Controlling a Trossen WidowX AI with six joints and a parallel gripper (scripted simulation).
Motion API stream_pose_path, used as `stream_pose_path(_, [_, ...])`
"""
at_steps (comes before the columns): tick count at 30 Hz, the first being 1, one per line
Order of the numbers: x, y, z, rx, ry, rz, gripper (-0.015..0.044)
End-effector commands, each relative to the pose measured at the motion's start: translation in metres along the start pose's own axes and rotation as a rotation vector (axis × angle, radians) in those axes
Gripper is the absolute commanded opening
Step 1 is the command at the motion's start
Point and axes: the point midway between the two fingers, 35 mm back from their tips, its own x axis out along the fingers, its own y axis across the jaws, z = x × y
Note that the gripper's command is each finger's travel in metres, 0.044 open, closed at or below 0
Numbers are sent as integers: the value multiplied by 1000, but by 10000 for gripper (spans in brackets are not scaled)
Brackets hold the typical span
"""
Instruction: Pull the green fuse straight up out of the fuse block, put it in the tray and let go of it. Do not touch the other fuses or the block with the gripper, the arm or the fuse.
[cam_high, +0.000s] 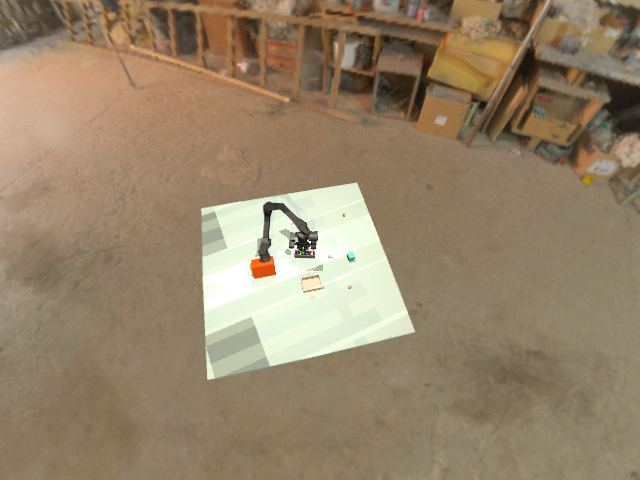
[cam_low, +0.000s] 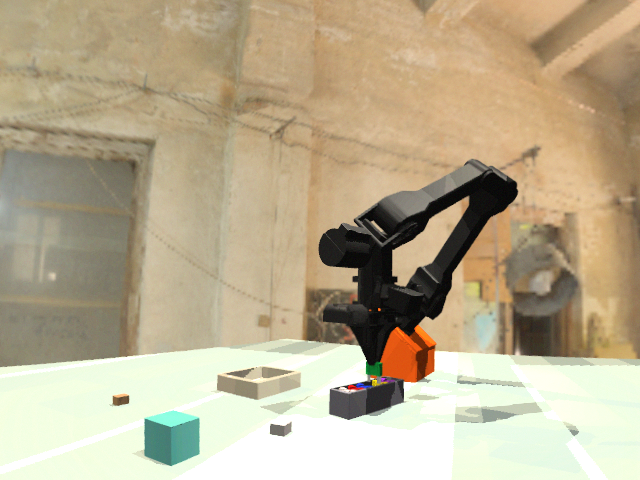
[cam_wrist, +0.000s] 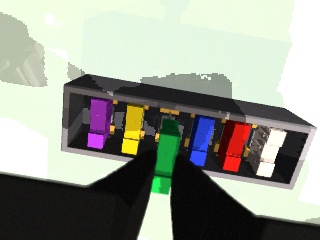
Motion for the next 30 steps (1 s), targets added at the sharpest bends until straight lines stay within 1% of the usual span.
stream_pose_path(1, [-3, 0, 0, -4, 3, -2, 0])
stream_pose_path(19, [-25, -1, -1, -4, 4, -3, 0])
stream_pose_path(30, [-32, -32, -45, -1, 20, -12, 0])
